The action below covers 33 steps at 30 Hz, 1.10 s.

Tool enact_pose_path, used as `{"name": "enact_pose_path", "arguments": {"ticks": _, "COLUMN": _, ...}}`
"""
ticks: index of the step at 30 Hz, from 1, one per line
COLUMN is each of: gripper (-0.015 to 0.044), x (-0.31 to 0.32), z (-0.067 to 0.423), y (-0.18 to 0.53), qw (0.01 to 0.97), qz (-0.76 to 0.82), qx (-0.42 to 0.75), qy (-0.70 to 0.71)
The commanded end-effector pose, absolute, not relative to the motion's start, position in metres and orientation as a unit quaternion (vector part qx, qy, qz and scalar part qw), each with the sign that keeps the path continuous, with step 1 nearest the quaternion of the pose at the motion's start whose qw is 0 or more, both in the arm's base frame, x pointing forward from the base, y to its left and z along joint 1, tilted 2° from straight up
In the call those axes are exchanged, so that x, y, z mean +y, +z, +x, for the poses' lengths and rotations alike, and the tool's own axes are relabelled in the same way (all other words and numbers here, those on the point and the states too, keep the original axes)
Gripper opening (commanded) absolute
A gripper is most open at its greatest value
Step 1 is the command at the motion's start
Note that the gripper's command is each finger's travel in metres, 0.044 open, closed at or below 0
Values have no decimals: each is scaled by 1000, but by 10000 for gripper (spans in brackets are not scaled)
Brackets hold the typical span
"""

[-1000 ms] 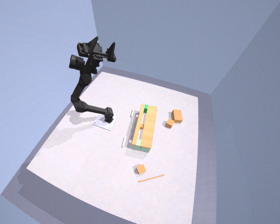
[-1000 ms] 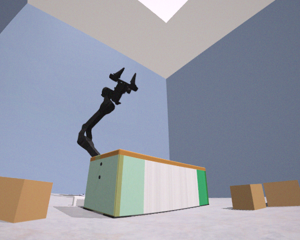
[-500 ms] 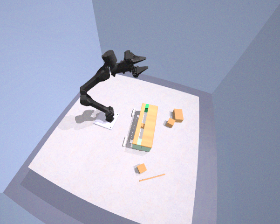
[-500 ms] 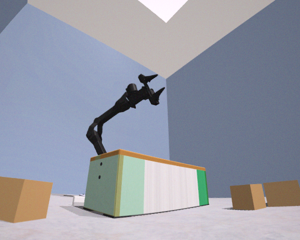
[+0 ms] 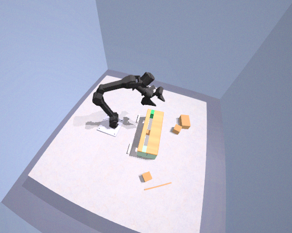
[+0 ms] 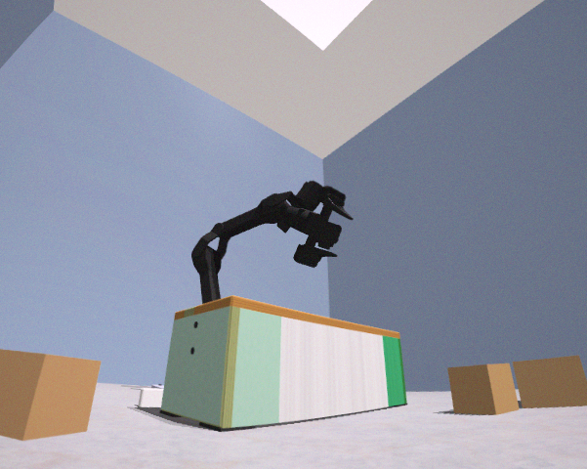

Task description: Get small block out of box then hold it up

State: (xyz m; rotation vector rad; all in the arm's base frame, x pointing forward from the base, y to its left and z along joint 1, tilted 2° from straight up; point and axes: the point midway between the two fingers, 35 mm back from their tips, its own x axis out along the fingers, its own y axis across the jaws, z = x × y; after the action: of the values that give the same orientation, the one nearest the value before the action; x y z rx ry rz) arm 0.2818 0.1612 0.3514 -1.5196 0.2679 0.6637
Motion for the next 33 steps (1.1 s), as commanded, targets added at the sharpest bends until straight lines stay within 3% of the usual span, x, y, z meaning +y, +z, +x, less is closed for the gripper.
{"name": "enact_pose_path", "arguments": {"ticks": 1, "gripper": 400, "x": 148, "z": 283, "y": 296, "qw": 598, "qz": -692, "qx": 219, "qy": 341}}
{"name": "enact_pose_path", "arguments": {"ticks": 10, "gripper": 400, "x": 90, "z": 245, "y": 196, "qw": 373, "qz": -662, "qx": 463, "qy": 457}}
{"name": "enact_pose_path", "arguments": {"ticks": 33, "gripper": 400, "x": 89, "z": 248, "y": 171, "qw": 368, "qz": -660, "qx": 467, "qy": 459}}
